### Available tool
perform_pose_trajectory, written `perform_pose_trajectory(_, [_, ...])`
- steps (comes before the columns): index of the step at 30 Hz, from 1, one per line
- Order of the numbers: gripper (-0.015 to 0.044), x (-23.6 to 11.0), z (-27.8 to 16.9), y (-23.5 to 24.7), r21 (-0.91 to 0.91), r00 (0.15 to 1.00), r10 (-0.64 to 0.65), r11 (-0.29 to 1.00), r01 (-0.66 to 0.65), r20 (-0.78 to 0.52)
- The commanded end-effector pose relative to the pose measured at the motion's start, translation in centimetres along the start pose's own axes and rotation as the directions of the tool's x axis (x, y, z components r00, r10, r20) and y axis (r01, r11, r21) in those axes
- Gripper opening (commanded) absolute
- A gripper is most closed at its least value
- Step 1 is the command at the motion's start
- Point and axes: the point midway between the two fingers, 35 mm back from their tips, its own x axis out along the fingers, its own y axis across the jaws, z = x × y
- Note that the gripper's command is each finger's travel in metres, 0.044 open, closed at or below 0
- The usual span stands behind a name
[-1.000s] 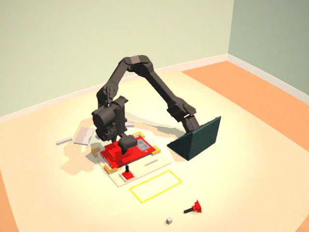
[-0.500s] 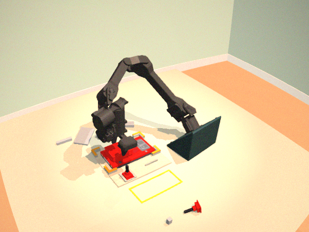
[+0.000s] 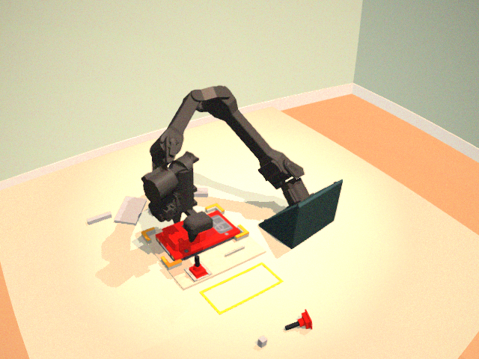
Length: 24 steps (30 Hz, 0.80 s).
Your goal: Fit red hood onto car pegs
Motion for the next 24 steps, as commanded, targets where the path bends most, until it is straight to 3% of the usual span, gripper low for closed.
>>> perform_pose_trajectory(1, [0.0052,0.0,0.0,0.0,0.000,1.000,0.000,1.000,0.000,0.000])
perform_pose_trajectory(16, [0.0440,0.0,0.0,0.0,0.000,1.000,0.000,1.000,0.000,0.000])
perform_pose_trajectory(20, [0.0440,-0.9,0.1,0.1,0.000,1.000,0.000,1.000,0.000,-0.001])
perform_pose_trajectory(24, [0.0440,-4.1,0.2,0.2,-0.001,1.000,-0.002,1.000,0.002,-0.004])
